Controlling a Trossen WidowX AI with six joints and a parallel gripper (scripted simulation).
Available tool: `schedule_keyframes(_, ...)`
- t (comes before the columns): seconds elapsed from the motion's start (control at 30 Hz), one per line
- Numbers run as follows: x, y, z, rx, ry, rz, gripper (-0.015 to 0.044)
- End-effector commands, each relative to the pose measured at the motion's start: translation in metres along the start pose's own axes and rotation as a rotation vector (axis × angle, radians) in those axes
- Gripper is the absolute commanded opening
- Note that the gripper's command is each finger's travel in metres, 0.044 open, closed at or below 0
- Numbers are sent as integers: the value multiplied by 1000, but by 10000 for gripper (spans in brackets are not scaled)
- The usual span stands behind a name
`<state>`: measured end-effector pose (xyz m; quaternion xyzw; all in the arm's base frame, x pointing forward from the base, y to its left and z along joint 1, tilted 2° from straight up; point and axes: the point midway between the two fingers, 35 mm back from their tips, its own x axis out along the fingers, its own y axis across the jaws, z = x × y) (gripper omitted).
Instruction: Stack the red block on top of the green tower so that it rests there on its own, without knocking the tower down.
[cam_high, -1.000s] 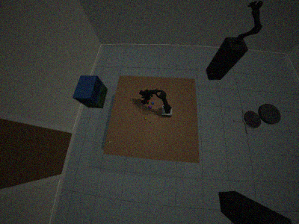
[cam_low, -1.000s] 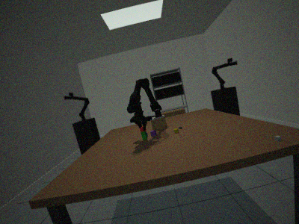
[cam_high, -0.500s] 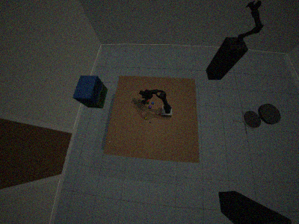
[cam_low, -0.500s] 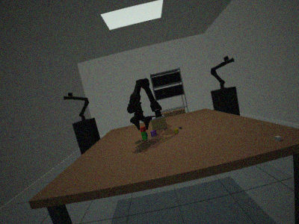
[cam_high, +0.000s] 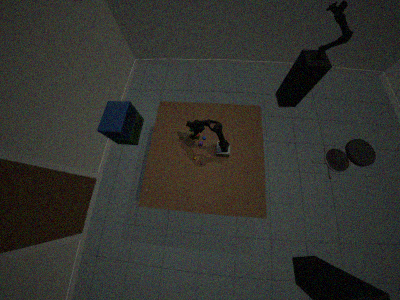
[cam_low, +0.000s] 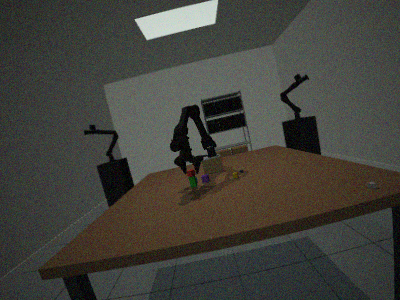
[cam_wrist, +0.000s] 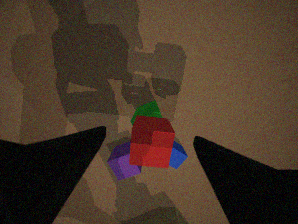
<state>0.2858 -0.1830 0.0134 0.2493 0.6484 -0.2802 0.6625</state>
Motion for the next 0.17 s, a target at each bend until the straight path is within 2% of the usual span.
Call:
schedule_keyframes(0.0,0,0,0,0,-1,0,440)
schedule_keyframes(0.13,0,0,0,0,-1,0,440)
